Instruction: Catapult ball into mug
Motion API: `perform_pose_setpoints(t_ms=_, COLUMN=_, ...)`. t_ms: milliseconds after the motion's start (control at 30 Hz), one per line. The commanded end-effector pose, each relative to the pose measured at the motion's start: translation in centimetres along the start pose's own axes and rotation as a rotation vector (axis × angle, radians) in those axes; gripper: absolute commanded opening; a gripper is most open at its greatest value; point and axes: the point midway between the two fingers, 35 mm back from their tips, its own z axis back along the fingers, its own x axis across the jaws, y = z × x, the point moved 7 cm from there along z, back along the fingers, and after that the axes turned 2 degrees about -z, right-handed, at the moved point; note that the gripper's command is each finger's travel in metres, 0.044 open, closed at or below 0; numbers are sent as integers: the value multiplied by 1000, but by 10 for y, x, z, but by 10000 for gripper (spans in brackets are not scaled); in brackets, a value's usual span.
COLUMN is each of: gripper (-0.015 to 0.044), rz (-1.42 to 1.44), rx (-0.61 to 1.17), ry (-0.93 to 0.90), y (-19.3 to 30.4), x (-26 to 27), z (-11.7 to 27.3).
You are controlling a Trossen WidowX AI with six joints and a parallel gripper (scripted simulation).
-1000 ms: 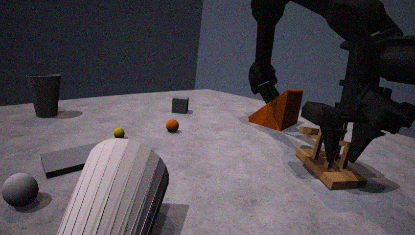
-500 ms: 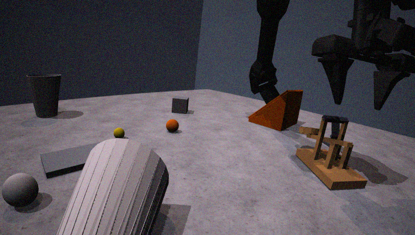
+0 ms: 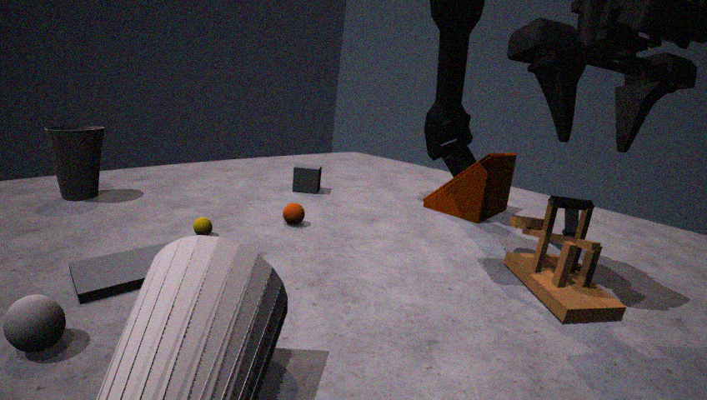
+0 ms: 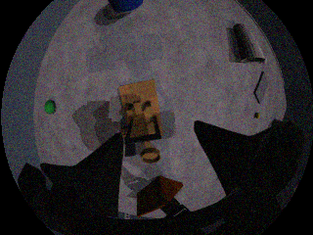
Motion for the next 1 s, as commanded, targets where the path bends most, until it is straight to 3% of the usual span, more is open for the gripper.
perform_pose_setpoints(t_ms=0, gripper=300, rz=-107, rx=21, ry=-16, y=3, x=-68, z=-18)
perform_pose_setpoints(t_ms=267, gripper=300, rz=-341, rx=5, ry=-21, y=46, x=-194, z=-43)
perform_pose_setpoints(t_ms=567, gripper=300, rz=-619, rx=36, ry=31, y=139, x=-298, z=-82)
perform_pose_setpoints(t_ms=667, gripper=300, rz=-690, rx=54, ry=53, y=169, x=-316, z=-92)
perform_pose_setpoints(t_ms=967, gripper=300, rz=-695, rx=56, ry=55, y=174, x=-313, z=-97)
